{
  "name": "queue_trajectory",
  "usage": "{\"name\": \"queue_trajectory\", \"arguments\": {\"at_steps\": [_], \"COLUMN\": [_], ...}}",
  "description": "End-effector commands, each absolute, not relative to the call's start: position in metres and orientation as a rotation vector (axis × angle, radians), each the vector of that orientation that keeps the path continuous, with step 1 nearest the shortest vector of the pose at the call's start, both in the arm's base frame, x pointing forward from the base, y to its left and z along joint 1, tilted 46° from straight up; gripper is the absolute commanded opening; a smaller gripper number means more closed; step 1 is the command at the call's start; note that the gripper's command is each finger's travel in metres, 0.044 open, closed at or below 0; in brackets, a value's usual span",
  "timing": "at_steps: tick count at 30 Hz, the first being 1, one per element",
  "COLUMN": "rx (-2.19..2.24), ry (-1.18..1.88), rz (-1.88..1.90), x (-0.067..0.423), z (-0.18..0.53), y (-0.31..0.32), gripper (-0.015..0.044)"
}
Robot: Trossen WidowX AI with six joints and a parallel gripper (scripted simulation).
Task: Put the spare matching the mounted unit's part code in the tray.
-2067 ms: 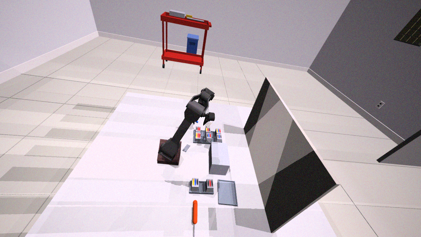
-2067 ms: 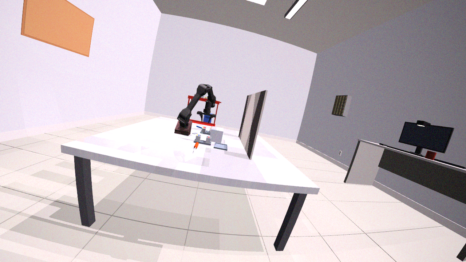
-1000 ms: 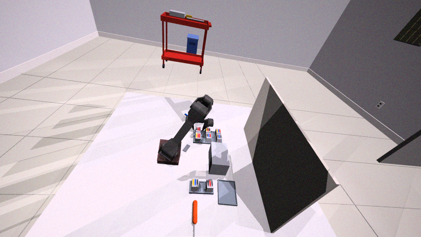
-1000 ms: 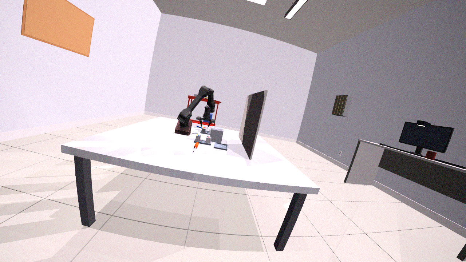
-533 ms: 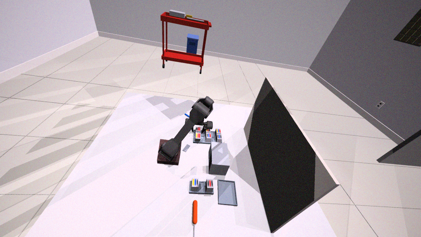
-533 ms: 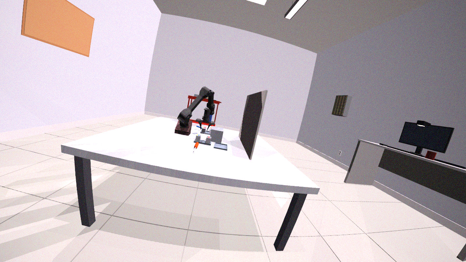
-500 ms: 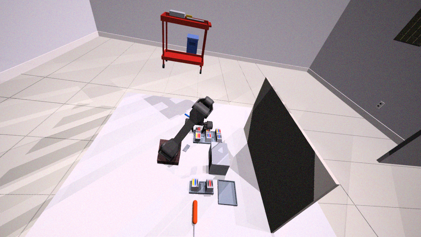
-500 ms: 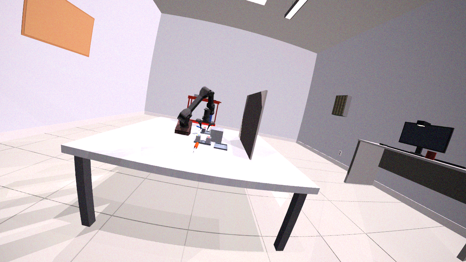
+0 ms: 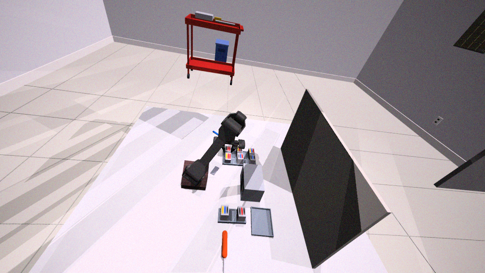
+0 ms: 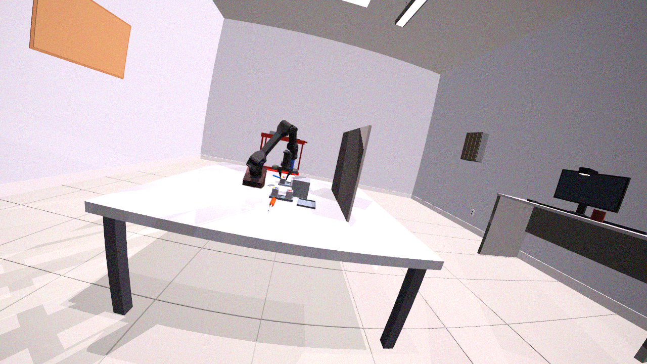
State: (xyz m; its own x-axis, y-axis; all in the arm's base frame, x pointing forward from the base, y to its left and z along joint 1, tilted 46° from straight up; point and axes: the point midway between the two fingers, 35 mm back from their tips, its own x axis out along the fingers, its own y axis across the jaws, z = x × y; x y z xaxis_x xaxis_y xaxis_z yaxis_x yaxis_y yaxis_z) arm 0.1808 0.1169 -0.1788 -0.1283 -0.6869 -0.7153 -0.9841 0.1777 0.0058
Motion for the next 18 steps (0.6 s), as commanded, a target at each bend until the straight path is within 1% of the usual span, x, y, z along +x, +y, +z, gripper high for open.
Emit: {"name": "queue_trajectory", "arguments": {"at_steps": [1,3,4,12,18], "rx": [-1.569,-1.569,-1.569,-1.569,-1.572], "ry": [1.883,1.883,1.883,1.883,1.88], "rz": [0.668,0.668,0.668,0.668,0.671], "x": [0.181,0.181,0.181,0.181,0.188], "z": [-0.179,-0.179,-0.179,-0.178,-0.152], "y": [0.117,0.117,0.117,0.118,0.145], "gripper": [0.007,0.0017,0.0,0.0,0.0]}}
